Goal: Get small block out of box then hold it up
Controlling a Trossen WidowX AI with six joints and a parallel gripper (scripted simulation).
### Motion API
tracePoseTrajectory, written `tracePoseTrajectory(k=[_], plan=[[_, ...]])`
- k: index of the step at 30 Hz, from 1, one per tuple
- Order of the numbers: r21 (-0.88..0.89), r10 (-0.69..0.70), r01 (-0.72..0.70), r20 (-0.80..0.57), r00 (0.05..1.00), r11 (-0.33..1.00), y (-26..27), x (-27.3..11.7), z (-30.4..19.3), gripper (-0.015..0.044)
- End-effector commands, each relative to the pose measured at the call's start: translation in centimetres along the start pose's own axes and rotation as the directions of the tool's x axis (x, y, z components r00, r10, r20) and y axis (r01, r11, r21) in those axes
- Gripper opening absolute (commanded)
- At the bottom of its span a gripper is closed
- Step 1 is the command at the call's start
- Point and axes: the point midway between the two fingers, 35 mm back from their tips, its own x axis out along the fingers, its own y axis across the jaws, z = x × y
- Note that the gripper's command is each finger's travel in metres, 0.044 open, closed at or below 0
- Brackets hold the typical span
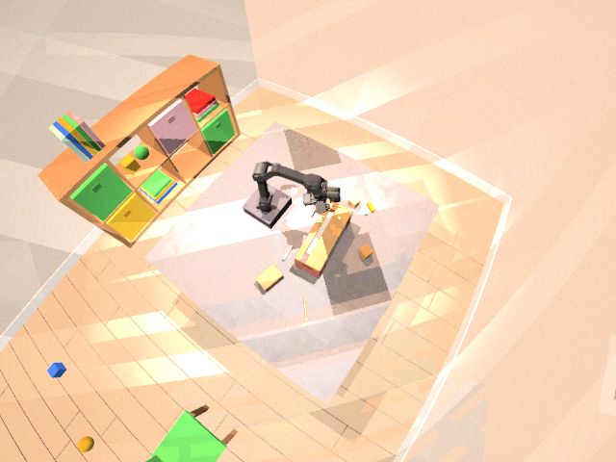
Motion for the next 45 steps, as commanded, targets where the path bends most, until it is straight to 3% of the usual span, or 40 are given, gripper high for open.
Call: tracePoseTrajectory(k=[1,5,11,15,25,30,35,40,45], plan=[[-0.34,0.0,0.015,0.045,0.999,0.94,-0.2,0.2,-0.4,0.0285],[-0.699,0.001,0.066,0.095,0.996,0.712,-0.5,0.3,-0.8,0.0285],[-0.975,0.01,0.165,0.169,0.986,0.146,-0.9,0.4,-1.5,0.0285],[-0.937,0.021,0.214,0.216,0.976,-0.276,-1.1,0.4,-1.9,0.0285],[-0.556,0.05,0.212,0.293,0.955,-0.804,-1.4,0.3,-2.5,0.0285],[-0.268,0.067,0.161,0.329,0.942,-0.95,-1.6,0.2,-2.9,0.0285],[0.039,0.085,0.076,0.358,0.93,-0.996,-1.7,0.1,-3.2,0.0285],[0.338,0.106,-0.035,0.389,0.915,-0.941,-1.9,0.0,-3.5,0.0285],[0.59,0.126,-0.161,0.415,0.901,-0.791,-2.0,-0.1,-3.7,0.0285]])
